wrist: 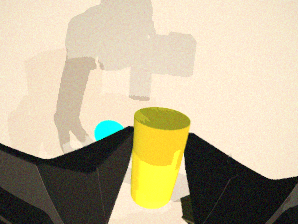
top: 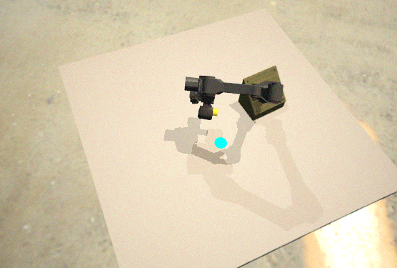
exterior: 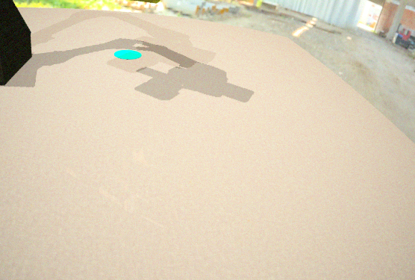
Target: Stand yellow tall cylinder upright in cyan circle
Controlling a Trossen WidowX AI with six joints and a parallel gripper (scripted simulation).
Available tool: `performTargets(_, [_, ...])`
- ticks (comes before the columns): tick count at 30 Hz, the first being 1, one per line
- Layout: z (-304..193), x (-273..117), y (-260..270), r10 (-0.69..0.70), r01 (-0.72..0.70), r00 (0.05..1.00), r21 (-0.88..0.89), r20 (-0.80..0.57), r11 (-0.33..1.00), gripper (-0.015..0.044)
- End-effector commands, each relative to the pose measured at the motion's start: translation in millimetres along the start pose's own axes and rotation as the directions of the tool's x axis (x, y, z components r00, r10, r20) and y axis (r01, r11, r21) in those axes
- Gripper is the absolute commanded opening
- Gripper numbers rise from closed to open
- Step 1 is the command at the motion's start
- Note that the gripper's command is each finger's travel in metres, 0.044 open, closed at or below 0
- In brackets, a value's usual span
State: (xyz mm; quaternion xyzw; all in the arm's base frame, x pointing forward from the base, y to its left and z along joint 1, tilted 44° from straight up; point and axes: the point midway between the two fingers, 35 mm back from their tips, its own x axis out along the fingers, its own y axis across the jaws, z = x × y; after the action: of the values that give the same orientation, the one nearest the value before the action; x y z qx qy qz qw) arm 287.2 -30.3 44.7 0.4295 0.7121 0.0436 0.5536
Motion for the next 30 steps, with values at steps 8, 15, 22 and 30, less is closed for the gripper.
performTargets(8, [-27.0, -1.7, 27.8, 0.010, -0.010, 1.000, -0.054, -0.003, 0.998, 0.0105])
performTargets(15, [-44.1, -1.5, 42.1, 0.015, -0.016, 1.000, -0.089, -0.008, 0.996, 0.0105])
performTargets(22, [-62.0, -1.0, 55.0, 0.021, -0.022, 1.000, -0.125, -0.015, 0.992, 0.0105])
performTargets(30, [-83.4, -0.2, 67.7, 0.028, -0.031, 0.999, -0.165, -0.025, 0.986, 0.0105])
